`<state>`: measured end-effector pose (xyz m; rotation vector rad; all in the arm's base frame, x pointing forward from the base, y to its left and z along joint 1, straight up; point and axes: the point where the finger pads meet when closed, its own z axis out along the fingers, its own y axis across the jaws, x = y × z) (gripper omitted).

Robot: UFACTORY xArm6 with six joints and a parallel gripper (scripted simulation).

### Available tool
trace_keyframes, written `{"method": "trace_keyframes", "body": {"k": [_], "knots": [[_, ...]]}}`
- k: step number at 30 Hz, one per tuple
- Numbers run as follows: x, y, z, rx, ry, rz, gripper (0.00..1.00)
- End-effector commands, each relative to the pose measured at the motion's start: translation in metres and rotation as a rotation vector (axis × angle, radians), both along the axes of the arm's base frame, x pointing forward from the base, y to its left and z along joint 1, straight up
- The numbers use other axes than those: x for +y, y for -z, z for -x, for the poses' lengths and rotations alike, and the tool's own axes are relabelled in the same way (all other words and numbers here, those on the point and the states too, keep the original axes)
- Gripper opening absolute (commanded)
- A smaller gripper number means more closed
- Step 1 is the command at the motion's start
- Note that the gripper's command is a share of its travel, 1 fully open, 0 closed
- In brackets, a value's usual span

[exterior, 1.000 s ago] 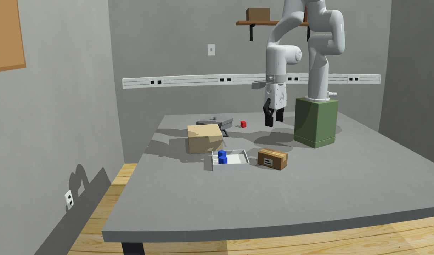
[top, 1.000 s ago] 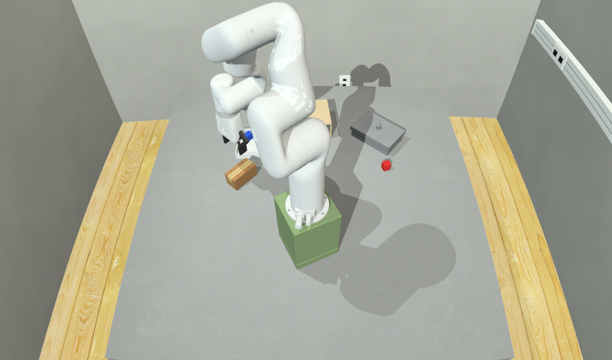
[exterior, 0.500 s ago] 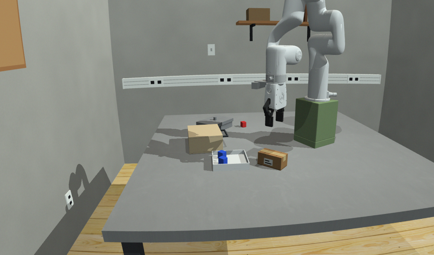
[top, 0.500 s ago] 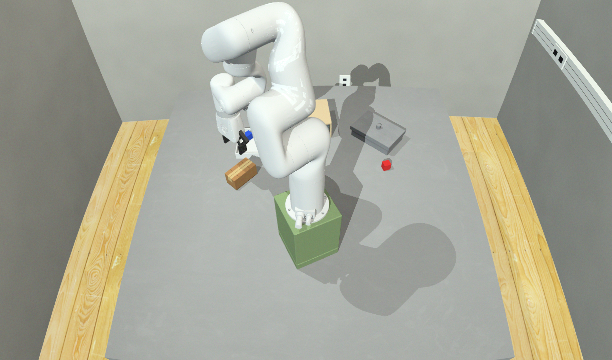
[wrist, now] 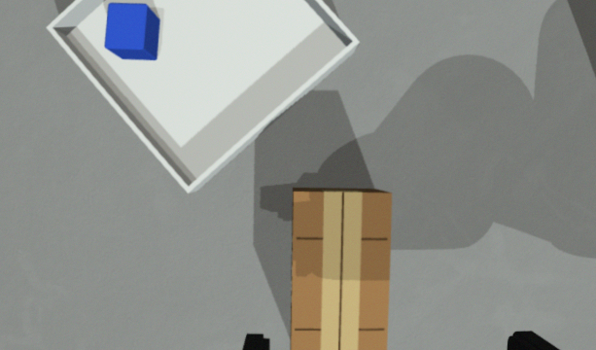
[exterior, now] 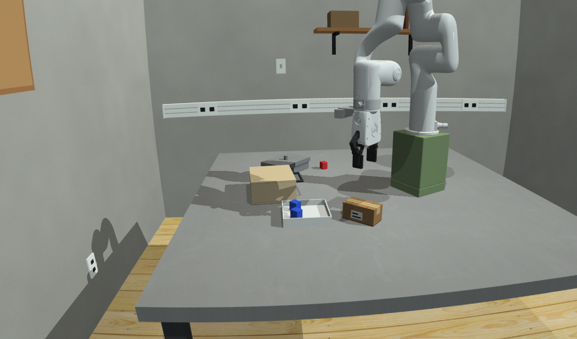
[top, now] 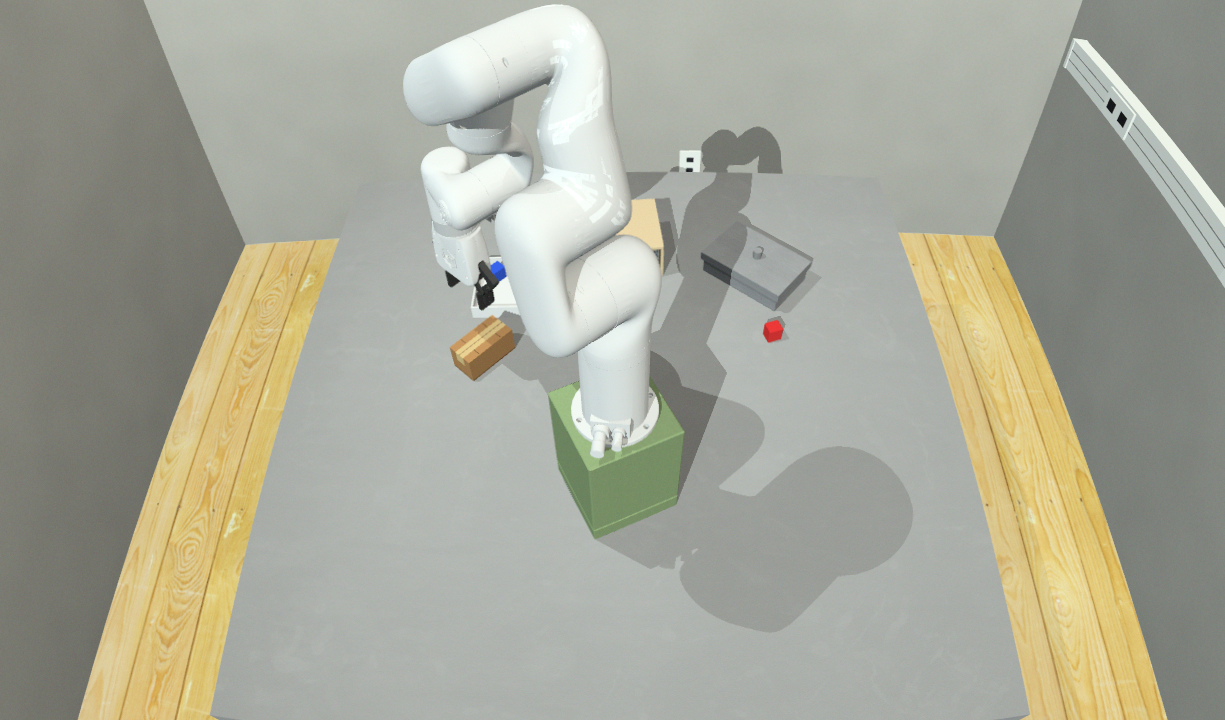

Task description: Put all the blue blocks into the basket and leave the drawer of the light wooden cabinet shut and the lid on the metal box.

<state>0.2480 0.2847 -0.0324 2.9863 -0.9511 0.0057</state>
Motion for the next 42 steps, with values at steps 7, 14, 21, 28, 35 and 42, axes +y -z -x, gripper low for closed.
{"method": "trace_keyframes", "body": {"k": [7, 14, 21, 28, 35, 42], "knots": [[0.001, 0.001, -0.001, -0.002, 0.0, -0.003, 0.9], [0.001, 0.006, -0.001, -0.003, 0.0, -0.002, 0.9], [0.001, 0.022, -0.001, -0.003, 0.0, -0.002, 0.9], [0.001, 0.045, -0.001, -0.003, 0.0, -0.002, 0.9], [0.001, 0.063, -0.001, -0.003, 0.0, -0.002, 0.9], [0.001, 0.088, -0.001, -0.003, 0.0, -0.002, 0.9]]}}
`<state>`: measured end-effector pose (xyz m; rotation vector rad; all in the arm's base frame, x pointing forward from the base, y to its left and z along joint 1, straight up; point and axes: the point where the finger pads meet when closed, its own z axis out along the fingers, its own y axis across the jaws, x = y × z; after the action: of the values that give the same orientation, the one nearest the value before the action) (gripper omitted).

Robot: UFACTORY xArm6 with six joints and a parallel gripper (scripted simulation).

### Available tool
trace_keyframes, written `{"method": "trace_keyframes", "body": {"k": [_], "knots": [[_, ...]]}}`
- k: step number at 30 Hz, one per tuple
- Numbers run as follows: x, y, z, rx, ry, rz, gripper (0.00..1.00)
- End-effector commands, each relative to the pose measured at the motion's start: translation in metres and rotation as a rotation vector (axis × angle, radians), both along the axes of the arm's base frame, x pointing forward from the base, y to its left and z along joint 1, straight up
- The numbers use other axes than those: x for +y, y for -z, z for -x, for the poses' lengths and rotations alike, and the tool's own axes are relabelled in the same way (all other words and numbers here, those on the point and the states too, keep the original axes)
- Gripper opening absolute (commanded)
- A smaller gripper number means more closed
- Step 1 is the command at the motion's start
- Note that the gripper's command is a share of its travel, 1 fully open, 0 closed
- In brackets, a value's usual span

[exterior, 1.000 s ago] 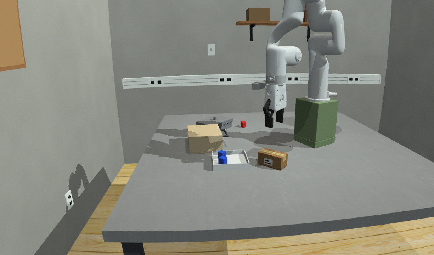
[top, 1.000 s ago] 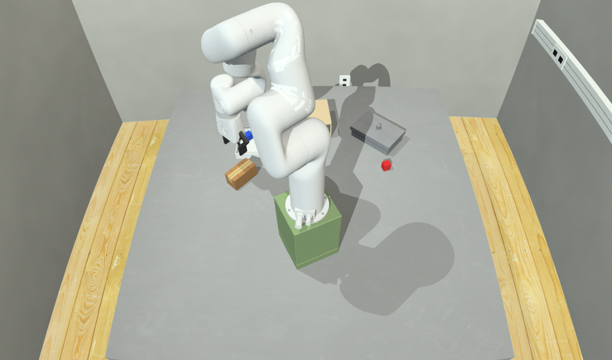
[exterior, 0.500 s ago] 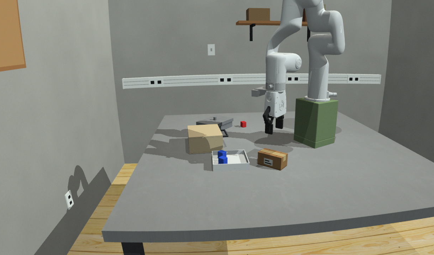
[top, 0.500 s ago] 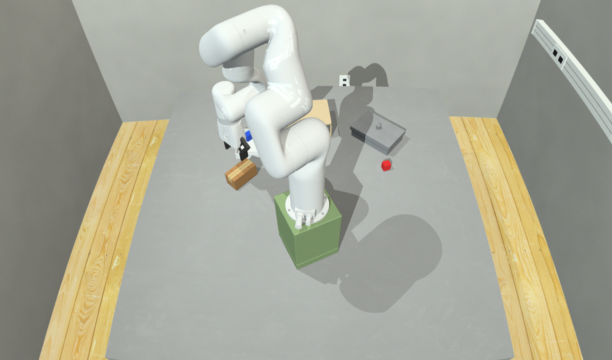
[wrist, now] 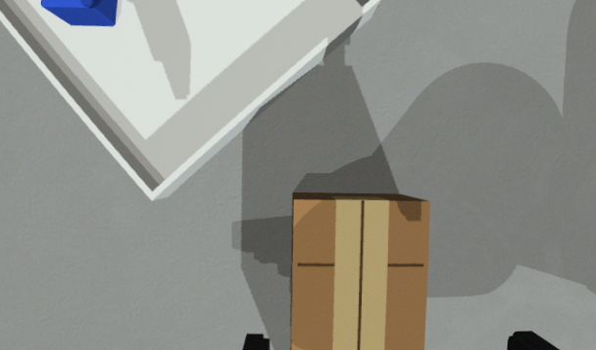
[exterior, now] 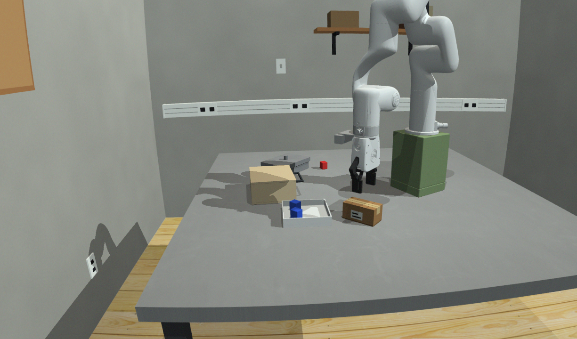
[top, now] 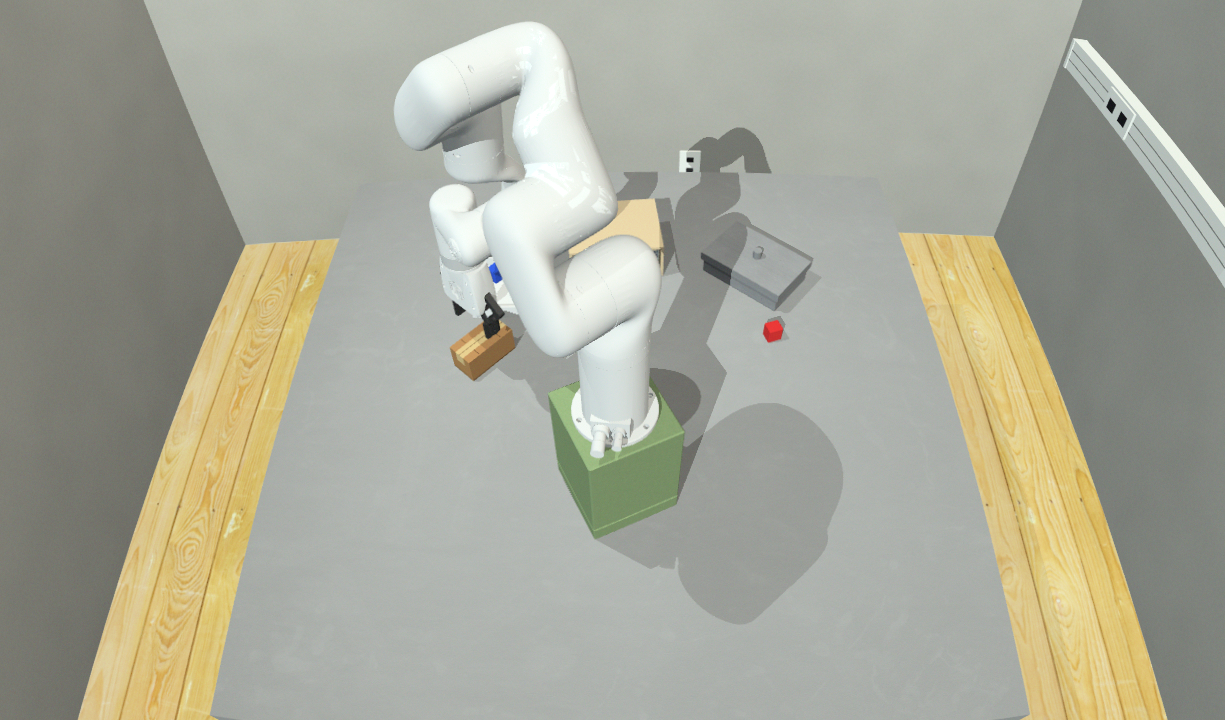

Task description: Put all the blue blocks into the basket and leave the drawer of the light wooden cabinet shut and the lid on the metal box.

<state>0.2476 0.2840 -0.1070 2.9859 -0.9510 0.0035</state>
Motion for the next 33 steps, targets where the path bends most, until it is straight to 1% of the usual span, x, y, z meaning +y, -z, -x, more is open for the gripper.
{"method": "trace_keyframes", "body": {"k": [1, 14, 33], "knots": [[0.002, 0.016, -0.002, -0.004, 0.0, -0.002, 0.9], [0.002, 0.027, -0.002, -0.004, 0.0, -0.002, 0.9], [0.002, 0.029, -0.002, -0.004, 0.0, -0.002, 0.9]]}}
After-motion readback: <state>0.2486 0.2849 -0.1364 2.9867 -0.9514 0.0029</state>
